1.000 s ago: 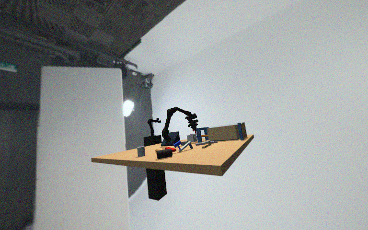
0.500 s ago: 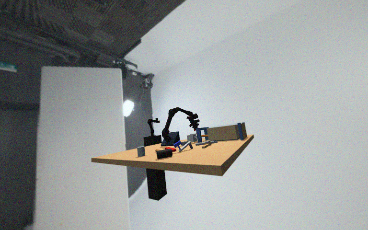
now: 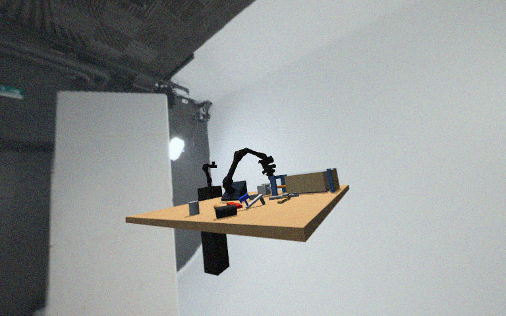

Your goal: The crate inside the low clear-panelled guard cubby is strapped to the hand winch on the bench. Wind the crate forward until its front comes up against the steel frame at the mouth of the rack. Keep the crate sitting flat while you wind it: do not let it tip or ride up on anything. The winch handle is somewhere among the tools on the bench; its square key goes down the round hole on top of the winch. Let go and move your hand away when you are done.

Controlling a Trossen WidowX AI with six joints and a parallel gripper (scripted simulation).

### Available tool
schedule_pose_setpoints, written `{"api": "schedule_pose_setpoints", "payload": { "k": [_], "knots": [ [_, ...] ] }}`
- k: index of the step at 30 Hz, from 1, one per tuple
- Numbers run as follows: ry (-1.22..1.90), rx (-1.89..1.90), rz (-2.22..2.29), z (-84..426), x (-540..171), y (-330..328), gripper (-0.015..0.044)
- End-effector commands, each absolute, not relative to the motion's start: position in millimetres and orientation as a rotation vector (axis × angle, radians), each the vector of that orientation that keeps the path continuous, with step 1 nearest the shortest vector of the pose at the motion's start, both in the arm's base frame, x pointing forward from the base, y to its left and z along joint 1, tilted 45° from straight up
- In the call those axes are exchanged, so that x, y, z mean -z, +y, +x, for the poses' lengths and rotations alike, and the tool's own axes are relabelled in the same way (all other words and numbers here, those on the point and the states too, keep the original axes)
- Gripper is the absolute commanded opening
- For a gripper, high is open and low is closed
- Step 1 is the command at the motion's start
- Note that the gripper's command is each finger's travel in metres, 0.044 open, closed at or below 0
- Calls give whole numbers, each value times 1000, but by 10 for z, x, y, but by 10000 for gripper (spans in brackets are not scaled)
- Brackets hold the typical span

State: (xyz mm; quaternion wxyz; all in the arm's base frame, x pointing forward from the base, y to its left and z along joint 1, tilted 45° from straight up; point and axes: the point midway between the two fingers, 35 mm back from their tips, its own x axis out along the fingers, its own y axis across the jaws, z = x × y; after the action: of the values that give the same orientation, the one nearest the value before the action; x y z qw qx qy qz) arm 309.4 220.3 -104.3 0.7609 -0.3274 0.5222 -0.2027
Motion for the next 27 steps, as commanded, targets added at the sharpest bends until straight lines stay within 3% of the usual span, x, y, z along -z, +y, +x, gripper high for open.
{"api": "schedule_pose_setpoints", "payload": {
  "k": [1, 27],
  "knots": [
    [1145, 426, -682, 3075, 1153, 2316, 0],
    [1146, 424, -679, 2951, 1412, 2611, 0]
  ]
}}
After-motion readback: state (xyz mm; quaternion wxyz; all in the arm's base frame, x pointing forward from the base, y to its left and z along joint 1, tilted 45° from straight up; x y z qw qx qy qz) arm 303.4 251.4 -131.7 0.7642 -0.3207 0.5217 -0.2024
